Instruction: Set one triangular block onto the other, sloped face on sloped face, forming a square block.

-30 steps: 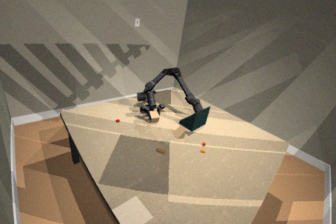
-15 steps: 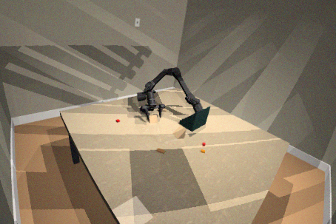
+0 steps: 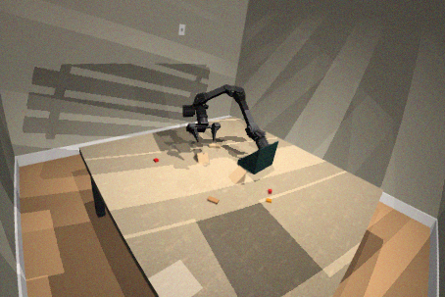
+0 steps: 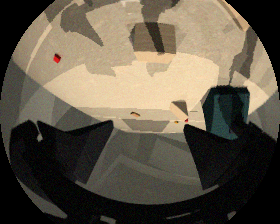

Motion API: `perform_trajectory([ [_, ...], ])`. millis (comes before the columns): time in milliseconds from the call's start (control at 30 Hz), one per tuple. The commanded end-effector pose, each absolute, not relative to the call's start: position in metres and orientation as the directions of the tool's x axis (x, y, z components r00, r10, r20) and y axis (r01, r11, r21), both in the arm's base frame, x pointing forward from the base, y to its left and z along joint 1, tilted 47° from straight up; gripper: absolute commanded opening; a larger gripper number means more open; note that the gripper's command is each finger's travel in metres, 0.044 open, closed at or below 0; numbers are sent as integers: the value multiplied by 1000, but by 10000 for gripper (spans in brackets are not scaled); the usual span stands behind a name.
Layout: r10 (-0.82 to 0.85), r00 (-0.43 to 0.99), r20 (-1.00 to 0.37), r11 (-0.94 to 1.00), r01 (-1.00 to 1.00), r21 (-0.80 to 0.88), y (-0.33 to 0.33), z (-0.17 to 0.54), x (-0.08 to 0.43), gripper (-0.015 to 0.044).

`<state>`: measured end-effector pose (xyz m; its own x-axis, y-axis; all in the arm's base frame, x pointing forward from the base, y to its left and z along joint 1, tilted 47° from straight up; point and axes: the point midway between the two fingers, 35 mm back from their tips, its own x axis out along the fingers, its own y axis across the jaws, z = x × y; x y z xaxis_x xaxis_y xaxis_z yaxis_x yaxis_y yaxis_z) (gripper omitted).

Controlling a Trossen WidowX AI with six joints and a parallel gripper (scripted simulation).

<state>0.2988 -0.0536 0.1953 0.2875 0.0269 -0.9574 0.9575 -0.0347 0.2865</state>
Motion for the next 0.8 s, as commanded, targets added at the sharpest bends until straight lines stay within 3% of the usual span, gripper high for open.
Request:
perform_trajectory([
  [0,27,287,-957,-20,958,287,-54,195,299,440],
  [200,17,285,-958,428,864,265,-71,202,299,440],
  [433,6,283,-959,870,472,144,-93,210,298,440],
  [533,1,282,-960,967,246,73,-102,214,297,440],
  [767,-6,280,-960,999,-29,-15,-116,219,294,440],
])
